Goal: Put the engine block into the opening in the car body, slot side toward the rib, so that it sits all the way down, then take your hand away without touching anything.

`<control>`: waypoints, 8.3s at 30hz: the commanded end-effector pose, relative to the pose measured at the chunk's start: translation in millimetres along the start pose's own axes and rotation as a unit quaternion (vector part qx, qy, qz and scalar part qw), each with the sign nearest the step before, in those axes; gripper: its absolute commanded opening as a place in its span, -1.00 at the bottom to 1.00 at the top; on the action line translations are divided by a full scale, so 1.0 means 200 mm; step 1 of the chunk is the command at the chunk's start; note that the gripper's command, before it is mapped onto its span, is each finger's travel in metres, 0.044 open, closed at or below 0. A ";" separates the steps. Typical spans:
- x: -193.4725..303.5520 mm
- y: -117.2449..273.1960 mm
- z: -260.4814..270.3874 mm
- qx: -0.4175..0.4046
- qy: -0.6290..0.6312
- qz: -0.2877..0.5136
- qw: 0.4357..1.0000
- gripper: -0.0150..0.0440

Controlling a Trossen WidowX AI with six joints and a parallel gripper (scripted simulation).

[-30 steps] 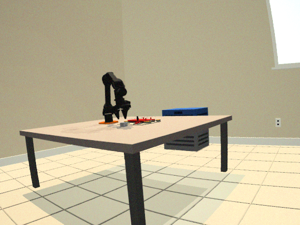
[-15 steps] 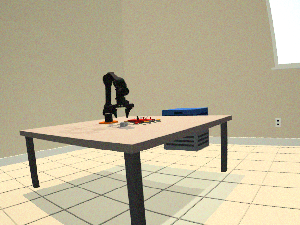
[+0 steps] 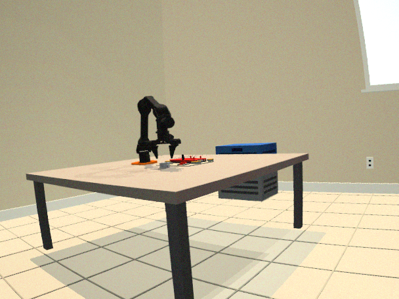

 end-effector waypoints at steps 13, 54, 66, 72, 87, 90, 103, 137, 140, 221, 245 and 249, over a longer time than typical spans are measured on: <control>0.00 -0.13 0.01 -0.004 -0.002 0.000 1.000 1.00; 0.00 0.01 -0.04 0.005 -0.009 0.009 1.000 -0.49; 0.01 0.20 -0.04 0.002 -0.006 0.006 1.000 -0.49; 0.01 0.29 -0.03 0.000 -0.004 0.004 1.000 -0.49; -0.01 0.47 0.00 -0.003 0.000 0.000 1.000 -0.49; -0.04 0.45 -0.01 -0.003 0.019 -0.001 1.000 -0.49; -0.23 0.39 -0.08 -0.003 0.127 -0.003 0.992 -0.49; -0.76 0.21 -0.12 0.000 0.400 -0.008 0.917 -0.49; -0.81 0.20 -0.12 0.000 0.423 -0.008 0.906 -0.49; -1.14 0.08 -0.03 0.004 0.655 -0.009 0.755 0.05; -1.14 0.07 -0.03 0.003 0.606 -0.009 0.796 0.05; -1.14 0.07 -0.03 0.003 0.623 -0.009 0.782 0.05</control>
Point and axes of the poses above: the point midway between the two fingers, 35 mm back from their tips, its own y axis back along the fingers, its own z axis across the jaws, x = y × z, the point moved 1 cm from there along y, back along the fingers, and after that the axes turned 11 degrees about -y, right-handed, at the moved point
